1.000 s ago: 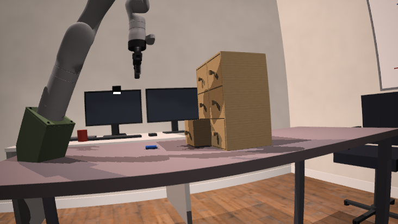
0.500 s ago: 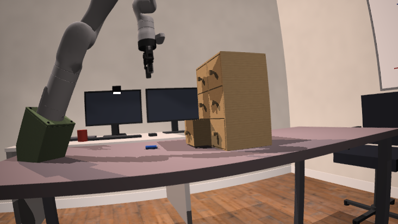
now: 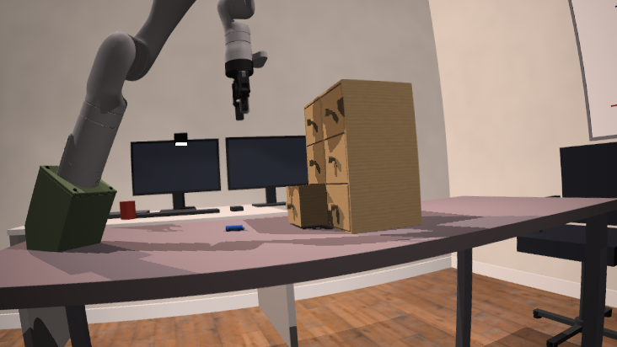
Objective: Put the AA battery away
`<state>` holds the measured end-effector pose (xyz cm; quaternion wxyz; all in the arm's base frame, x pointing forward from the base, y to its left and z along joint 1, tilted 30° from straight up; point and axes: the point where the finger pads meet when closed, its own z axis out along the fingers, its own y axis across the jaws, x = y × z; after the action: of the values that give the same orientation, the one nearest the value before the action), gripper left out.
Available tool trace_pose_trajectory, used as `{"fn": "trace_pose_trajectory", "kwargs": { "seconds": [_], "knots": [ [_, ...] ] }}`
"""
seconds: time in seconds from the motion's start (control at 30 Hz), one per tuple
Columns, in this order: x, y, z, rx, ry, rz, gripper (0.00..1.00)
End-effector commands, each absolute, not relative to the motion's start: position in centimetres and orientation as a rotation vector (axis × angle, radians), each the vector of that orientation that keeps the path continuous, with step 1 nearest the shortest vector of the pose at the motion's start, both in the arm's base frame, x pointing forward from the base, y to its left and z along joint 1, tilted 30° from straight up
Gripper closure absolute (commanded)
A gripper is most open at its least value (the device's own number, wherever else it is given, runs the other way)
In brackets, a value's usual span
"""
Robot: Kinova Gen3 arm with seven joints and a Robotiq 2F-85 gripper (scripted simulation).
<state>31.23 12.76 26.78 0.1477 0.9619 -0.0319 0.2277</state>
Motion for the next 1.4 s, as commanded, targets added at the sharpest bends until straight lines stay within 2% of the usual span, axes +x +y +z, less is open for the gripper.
{"fn": "trace_pose_trajectory", "kwargs": {
  "seconds": [0.0, 0.47, 0.97, 1.37],
  "knots": [
    [31.8, 11.5, 26.3, 2.787, -0.133, 0.617, 0.00],
    [35.5, 10.6, 25.1, 2.765, 0.043, 0.606, 0.00],
    [43.1, 8.7, 22.5, 2.690, 0.401, 0.577, 0.00],
    [44.7, 8.3, 21.9, 2.669, 0.474, 0.570, 0.00]
  ]
}}
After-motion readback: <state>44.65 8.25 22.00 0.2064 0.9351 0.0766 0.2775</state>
